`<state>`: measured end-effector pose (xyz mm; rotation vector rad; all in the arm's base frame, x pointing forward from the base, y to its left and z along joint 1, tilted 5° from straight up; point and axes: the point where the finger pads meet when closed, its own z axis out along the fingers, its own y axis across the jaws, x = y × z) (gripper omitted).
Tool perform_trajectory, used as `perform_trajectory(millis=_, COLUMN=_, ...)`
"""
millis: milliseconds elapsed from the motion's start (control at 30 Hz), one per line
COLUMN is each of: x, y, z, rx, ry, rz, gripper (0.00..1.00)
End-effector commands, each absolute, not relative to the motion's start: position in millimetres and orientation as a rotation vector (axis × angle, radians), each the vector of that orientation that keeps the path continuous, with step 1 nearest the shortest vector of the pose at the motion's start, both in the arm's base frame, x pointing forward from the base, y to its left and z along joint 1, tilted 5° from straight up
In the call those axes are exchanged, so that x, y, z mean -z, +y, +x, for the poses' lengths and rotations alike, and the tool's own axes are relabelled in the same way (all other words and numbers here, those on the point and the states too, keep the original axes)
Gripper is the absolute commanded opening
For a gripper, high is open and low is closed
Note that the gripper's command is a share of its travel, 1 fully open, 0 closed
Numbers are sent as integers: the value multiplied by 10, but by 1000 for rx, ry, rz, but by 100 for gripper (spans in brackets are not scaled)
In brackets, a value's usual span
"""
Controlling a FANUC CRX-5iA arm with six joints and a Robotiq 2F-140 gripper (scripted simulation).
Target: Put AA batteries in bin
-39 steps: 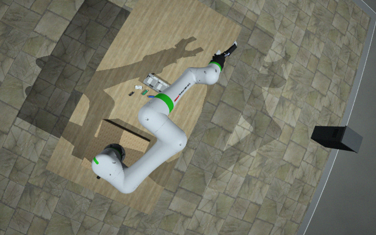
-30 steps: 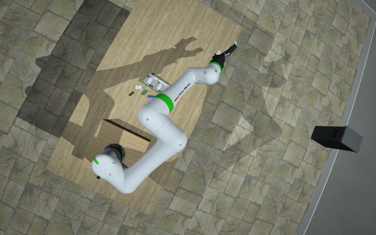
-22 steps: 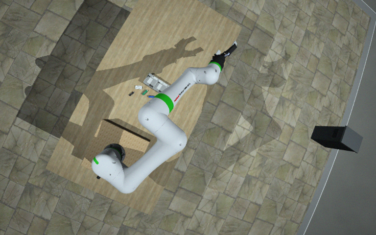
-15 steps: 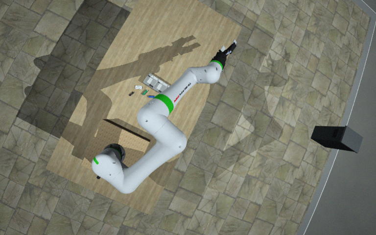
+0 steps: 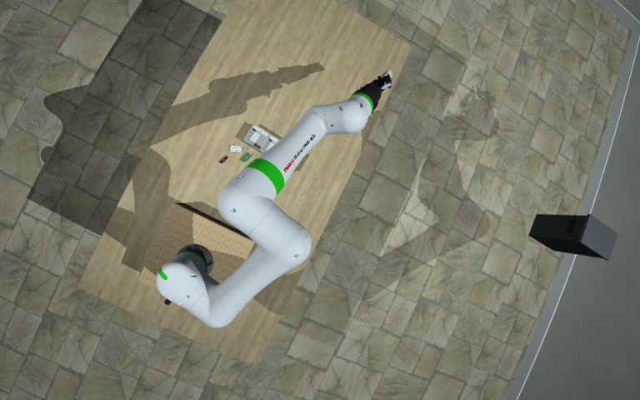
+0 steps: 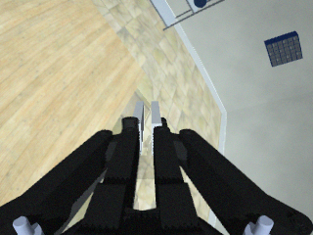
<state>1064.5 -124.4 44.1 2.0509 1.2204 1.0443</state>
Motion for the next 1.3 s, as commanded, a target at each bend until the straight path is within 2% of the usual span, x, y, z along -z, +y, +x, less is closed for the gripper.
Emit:
perform_trajectory(millis=0, x=-532, y=-1171, z=10480, rx=-1015, ry=1162, rz=2117, gripper=5)
perform_trajectory(millis=467, x=-645, y=-949, z=9991, rx=-940, ry=1009, rz=2298, gripper=5)
perform_trajectory(millis=600, x=-672, y=-817, z=9694, rx=-894, ry=934, rz=2386, gripper=5)
perform_trajectory(millis=700, x=-672, y=-817, z=9694, rx=-894, ry=934, rz=2386, gripper=5)
perform_trajectory(millis=1267, x=-679, y=-451, z=8845, rx=-715, ry=721, rz=2641, gripper=5)
